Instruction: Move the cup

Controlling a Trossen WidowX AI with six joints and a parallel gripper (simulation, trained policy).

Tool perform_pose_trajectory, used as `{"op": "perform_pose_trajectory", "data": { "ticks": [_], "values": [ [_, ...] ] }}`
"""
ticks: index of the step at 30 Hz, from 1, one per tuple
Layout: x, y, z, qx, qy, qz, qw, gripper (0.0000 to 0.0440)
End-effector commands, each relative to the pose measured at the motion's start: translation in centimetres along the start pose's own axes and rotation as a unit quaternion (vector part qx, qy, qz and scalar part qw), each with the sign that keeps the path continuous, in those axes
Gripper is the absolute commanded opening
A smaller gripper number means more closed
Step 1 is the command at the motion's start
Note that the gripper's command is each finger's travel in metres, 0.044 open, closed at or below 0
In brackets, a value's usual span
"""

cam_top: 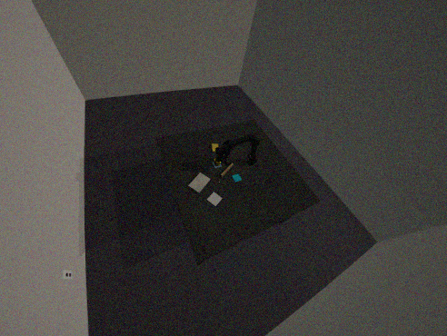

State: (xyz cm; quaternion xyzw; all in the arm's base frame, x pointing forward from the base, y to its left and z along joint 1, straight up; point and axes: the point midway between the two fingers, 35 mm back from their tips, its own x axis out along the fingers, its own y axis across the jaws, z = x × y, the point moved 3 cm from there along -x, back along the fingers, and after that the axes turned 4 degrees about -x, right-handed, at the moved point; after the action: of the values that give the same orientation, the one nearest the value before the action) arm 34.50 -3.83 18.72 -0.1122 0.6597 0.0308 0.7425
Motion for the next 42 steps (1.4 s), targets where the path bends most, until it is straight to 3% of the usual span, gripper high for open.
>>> {"op": "perform_pose_trajectory", "data": {
  "ticks": [1, 24, 34, 42],
  "values": [
    [0.8, -0.6, -0.2, -0.012, 0.016, 0.000, 1.000, 0.0185],
    [9.0, -2.1, -1.8, -0.111, 0.077, 0.028, 0.990, 0.0217],
    [10.1, -1.8, -2.5, -0.180, 0.091, 0.039, 0.979, 0.0007],
    [8.2, -1.2, -2.5, -0.217, 0.089, 0.051, 0.971, 0.0009]
  ]
}}
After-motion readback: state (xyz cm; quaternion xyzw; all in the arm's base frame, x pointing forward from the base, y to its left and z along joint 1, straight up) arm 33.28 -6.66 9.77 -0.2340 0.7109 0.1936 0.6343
